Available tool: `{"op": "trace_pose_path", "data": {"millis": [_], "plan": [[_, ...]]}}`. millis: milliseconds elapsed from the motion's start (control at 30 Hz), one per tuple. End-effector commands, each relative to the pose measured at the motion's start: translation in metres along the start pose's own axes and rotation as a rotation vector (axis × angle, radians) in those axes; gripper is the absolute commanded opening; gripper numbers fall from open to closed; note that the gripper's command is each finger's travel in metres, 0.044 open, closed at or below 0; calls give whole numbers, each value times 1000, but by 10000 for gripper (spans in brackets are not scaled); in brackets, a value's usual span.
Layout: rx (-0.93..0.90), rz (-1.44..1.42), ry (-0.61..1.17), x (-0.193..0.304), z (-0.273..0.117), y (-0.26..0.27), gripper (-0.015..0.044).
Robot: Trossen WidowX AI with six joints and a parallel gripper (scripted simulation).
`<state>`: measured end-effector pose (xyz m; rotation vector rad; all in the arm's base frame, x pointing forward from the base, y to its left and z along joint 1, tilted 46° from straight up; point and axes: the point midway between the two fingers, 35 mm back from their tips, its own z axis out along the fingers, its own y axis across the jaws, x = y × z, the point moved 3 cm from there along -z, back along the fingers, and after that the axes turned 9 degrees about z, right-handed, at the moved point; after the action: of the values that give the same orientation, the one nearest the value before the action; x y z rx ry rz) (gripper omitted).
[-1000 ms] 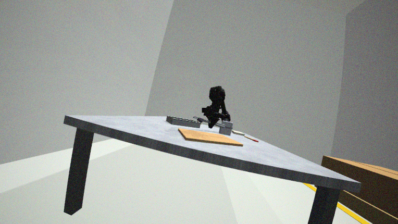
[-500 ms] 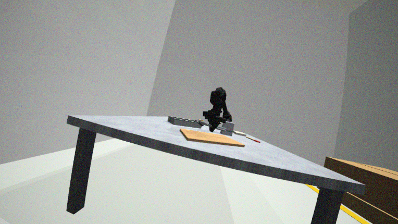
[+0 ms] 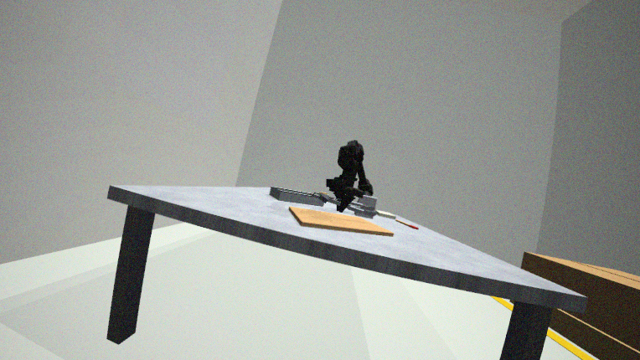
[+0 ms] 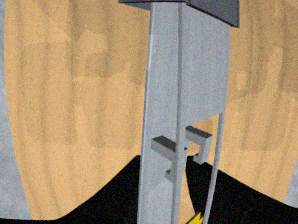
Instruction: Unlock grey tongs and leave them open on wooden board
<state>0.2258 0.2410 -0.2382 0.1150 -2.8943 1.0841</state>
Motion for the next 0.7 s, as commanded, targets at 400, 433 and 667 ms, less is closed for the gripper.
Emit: {"op": "trace_pose_path", "data": {"millis": [400, 433, 667], "plan": [[0, 0, 0, 0, 0, 0, 440], [1, 0, 1, -1, -2, -2, 440], [23, 1, 28, -21, -34, -58, 440]]}}
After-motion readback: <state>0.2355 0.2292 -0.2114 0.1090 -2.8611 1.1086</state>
